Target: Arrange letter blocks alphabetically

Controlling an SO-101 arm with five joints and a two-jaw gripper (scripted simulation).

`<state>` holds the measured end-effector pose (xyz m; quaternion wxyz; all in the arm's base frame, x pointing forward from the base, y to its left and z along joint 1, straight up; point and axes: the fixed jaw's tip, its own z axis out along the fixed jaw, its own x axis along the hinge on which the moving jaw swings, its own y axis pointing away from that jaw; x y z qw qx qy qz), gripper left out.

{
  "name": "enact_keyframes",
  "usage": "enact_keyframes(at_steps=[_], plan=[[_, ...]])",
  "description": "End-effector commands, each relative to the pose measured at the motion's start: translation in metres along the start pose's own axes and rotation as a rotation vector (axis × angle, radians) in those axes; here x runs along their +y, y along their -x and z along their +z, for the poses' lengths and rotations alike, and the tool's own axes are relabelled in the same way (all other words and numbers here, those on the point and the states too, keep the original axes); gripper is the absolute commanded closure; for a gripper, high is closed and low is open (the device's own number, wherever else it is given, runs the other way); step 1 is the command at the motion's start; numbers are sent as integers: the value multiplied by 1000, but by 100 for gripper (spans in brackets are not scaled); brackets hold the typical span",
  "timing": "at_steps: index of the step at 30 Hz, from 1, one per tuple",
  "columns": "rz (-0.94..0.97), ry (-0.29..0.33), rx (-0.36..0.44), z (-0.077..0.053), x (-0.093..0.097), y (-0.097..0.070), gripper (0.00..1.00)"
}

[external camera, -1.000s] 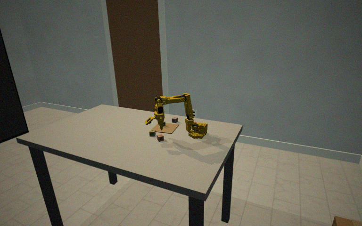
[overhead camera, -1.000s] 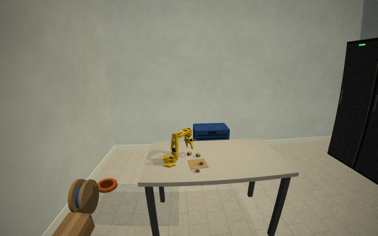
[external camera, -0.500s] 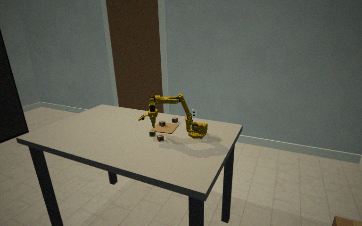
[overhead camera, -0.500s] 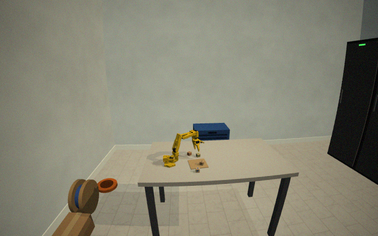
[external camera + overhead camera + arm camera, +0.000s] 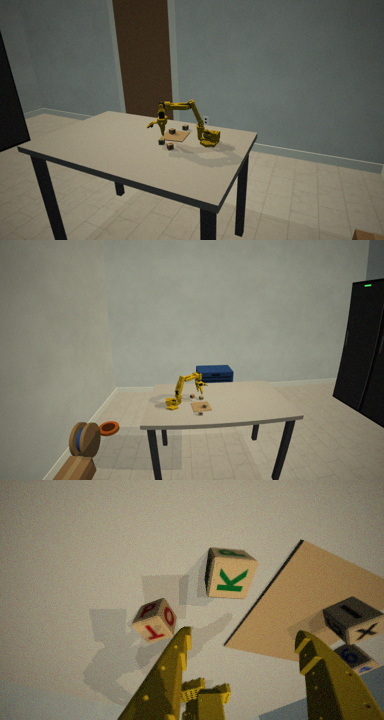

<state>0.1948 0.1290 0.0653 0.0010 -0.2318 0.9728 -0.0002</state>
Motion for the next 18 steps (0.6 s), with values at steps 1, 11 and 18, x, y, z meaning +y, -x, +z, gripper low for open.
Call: enact_keyframes(at_steps=[1,11,18], plan=[[14,11,-134,-25,-3,12,65],[262,-6,-132,-27,-63,7,65],[440,-18,-129,-28,-104,-6,65]])
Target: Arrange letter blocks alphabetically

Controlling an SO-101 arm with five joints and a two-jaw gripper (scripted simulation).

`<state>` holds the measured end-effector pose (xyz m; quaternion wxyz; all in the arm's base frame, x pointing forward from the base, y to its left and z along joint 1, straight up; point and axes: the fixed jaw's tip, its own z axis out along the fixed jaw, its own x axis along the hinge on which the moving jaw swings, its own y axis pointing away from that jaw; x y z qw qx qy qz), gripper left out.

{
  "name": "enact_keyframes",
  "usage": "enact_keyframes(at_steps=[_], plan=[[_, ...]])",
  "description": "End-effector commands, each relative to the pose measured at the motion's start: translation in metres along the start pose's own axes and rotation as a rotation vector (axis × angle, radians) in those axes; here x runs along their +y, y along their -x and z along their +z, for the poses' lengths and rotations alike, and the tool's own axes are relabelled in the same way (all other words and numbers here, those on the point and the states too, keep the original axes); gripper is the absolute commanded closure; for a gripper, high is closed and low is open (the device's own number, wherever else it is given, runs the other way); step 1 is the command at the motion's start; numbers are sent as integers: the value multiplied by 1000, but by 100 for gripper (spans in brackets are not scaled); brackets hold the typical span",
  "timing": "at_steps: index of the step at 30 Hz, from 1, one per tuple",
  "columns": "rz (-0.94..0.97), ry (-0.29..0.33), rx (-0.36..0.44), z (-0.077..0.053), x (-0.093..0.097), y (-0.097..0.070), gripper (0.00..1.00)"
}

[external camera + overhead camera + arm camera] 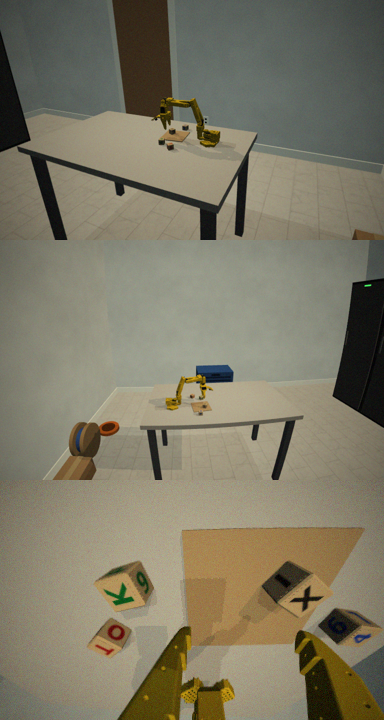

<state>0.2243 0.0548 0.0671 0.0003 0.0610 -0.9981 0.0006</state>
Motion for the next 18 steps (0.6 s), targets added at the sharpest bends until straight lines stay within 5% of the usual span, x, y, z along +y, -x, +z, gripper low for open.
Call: enact_keyframes(at_steps=[1,7,18], plan=[[126,4,-132,-27,-29,9,65],[239,-3,-131,-27,-56,5,65],[250,-4,-130,-27,-59,5,65]])
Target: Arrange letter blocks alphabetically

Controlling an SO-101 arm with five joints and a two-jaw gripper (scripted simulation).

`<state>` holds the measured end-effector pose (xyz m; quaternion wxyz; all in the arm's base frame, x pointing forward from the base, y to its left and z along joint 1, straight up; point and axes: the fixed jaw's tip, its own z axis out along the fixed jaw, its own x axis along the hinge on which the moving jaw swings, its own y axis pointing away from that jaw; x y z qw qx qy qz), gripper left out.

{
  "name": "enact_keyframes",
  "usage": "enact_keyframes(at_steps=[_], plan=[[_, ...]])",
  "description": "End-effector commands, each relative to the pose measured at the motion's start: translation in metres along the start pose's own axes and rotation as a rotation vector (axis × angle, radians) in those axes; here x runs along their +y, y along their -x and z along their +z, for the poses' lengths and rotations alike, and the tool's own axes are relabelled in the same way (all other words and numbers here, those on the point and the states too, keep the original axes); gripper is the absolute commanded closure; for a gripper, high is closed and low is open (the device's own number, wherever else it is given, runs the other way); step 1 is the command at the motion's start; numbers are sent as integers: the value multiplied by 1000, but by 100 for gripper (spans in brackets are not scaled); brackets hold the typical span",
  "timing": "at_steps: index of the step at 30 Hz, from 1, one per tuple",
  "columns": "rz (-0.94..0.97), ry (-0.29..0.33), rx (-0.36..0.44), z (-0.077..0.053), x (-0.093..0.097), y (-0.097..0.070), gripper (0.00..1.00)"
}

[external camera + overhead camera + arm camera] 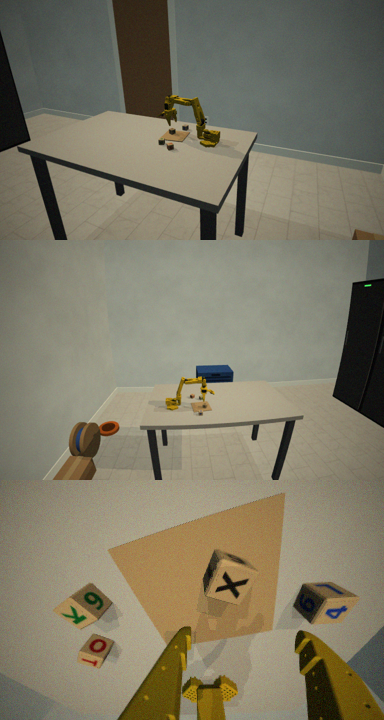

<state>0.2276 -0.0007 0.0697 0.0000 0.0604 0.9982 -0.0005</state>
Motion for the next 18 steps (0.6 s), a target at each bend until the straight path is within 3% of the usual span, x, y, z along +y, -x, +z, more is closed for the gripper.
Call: enact_keyframes(at_steps=[1,18], plan=[[7,11,-129,-25,-1,9,65],[33,10,-127,-25,-7,9,65]])
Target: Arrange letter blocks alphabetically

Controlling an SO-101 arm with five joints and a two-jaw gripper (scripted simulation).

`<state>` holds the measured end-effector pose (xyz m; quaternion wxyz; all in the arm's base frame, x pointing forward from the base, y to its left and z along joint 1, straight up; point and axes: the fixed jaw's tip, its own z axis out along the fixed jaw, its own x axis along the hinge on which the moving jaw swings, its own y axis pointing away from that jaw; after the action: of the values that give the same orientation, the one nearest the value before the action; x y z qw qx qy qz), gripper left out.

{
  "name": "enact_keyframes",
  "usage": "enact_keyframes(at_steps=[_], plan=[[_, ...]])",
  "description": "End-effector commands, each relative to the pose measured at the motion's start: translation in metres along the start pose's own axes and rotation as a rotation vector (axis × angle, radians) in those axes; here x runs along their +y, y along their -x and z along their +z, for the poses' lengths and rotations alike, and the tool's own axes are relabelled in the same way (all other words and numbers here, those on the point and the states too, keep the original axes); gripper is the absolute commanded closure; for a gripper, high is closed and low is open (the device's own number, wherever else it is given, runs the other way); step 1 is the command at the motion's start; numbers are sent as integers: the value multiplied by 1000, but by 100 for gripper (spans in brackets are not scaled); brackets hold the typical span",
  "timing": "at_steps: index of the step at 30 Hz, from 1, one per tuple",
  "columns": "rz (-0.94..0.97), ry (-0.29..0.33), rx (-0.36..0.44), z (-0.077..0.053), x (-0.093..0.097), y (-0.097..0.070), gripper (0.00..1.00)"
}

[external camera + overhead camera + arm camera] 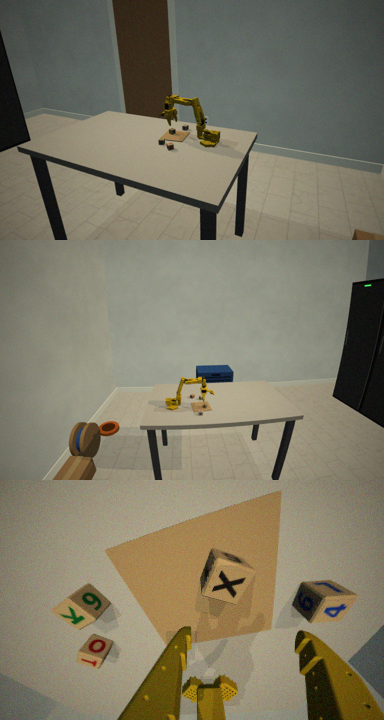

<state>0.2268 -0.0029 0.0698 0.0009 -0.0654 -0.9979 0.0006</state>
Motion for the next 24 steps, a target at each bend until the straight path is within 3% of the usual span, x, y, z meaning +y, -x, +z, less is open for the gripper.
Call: enact_keyframes(at_steps=[1,18,24], plan=[[36,10,-128,-24,-8,9,65],[385,-9,-102,-21,-87,-3,65],[437,-11,-98,-21,-98,-8,65]])
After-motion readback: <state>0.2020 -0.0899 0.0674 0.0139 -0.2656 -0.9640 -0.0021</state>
